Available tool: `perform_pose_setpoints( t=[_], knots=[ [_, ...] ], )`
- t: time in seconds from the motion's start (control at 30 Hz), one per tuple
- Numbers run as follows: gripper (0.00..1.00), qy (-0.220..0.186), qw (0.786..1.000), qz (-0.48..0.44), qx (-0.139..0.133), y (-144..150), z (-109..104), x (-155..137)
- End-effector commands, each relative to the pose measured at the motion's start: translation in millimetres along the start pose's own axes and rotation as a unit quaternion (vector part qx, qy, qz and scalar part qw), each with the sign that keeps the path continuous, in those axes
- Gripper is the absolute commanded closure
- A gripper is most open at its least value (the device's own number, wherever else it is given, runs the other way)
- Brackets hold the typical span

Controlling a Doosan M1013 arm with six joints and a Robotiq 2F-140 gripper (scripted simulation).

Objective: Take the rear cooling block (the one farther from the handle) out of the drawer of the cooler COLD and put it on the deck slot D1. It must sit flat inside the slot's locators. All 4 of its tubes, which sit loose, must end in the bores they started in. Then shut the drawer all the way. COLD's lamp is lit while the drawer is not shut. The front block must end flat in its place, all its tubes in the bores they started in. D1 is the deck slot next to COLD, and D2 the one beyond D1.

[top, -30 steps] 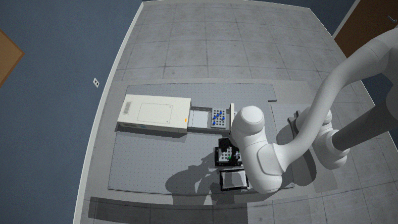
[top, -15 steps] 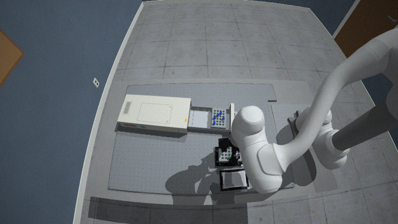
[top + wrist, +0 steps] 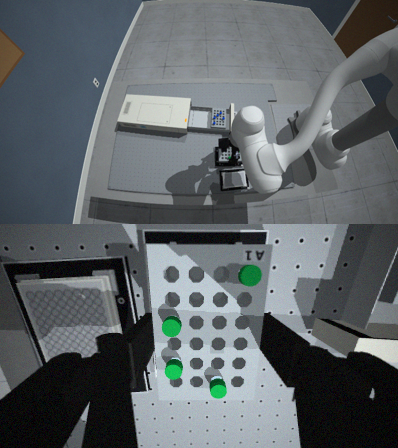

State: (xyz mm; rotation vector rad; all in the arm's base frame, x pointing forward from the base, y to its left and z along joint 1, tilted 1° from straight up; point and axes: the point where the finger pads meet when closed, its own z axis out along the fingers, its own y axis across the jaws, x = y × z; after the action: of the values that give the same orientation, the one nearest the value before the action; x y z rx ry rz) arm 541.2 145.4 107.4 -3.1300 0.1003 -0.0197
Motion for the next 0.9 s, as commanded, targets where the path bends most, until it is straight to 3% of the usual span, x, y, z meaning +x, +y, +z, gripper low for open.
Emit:
perform_pose_setpoints(
  t=[0.0, 0.87],
  knots=[
    [0.9, 0.001, 1.0, 0.0, 0.0, -0.2, -0.4, 0.4],
    [0.9, 0.001, 1.0, 0.0, 0.0, -0.3, 2.6, 0.4]
  ],
)
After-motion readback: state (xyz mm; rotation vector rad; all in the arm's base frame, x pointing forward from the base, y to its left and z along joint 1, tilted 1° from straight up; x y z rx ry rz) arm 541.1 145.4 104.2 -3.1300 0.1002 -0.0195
